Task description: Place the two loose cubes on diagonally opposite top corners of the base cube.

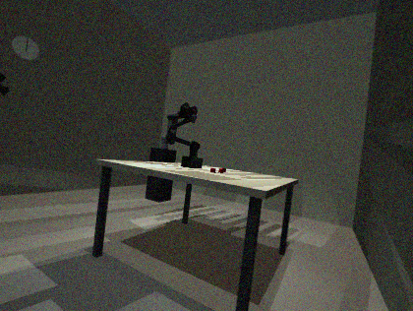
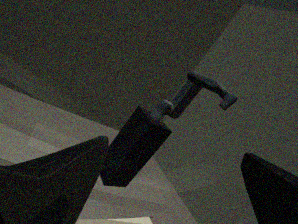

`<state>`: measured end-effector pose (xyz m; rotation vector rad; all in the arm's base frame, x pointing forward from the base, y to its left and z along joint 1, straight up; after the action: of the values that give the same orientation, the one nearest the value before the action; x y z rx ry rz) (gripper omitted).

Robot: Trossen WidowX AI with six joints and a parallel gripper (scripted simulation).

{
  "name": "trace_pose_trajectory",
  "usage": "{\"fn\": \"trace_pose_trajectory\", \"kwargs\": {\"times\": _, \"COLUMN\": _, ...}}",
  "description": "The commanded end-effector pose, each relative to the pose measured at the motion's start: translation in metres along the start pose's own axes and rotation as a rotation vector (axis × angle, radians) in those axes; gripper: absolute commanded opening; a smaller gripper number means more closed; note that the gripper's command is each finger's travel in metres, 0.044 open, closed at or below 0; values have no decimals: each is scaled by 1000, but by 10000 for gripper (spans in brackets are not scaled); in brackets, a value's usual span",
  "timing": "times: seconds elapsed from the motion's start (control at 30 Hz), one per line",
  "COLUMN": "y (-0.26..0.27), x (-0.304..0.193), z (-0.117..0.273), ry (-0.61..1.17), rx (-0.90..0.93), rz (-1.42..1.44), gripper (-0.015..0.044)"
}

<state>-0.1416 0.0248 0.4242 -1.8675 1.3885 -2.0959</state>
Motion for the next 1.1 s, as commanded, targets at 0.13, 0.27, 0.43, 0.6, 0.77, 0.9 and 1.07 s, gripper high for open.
{"fn": "trace_pose_trajectory", "kwargs": {"times": 0.13, "y": -27, "x": -5, "z": -2, "ry": -11, "rx": -81, "rz": -112, "gripper": 269}}
{"fn": "trace_pose_trajectory", "kwargs": {"times": 0.27, "y": -79, "x": -19, "z": 0, "ry": -35, "rx": -247, "rz": -313, "gripper": 265}}
{"fn": "trace_pose_trajectory", "kwargs": {"times": 0.43, "y": -143, "x": -46, "z": 17, "ry": -71, "rx": -486, "rz": -553, "gripper": 265}}
{"fn": "trace_pose_trajectory", "kwargs": {"times": 0.6, "y": -197, "x": -83, "z": 48, "ry": -109, "rx": -736, "rz": -771, "gripper": 265}}
{"fn": "trace_pose_trajectory", "kwargs": {"times": 0.77, "y": -240, "x": -129, "z": 93, "ry": -143, "rx": -1002, "rz": -988, "gripper": 265}}
{"fn": "trace_pose_trajectory", "kwargs": {"times": 0.9, "y": -262, "x": -168, "z": 137, "ry": -175, "rx": -1227, "rz": -1148, "gripper": 265}}
{"fn": "trace_pose_trajectory", "kwargs": {"times": 1.07, "y": -271, "x": -217, "z": 199, "ry": -218, "rx": -1520, "rz": -1333, "gripper": 265}}
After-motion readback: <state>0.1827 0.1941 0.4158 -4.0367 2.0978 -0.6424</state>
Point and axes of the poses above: the point midway between the two fingers, 35 mm back from their tips, its own z axis back along the fingers, its own y axis across the jaws, x = y × z, the point moved 2 cm from there along z, back along the fingers, and after that the axes turned 7 degrees about z, right-handed, at the moved point
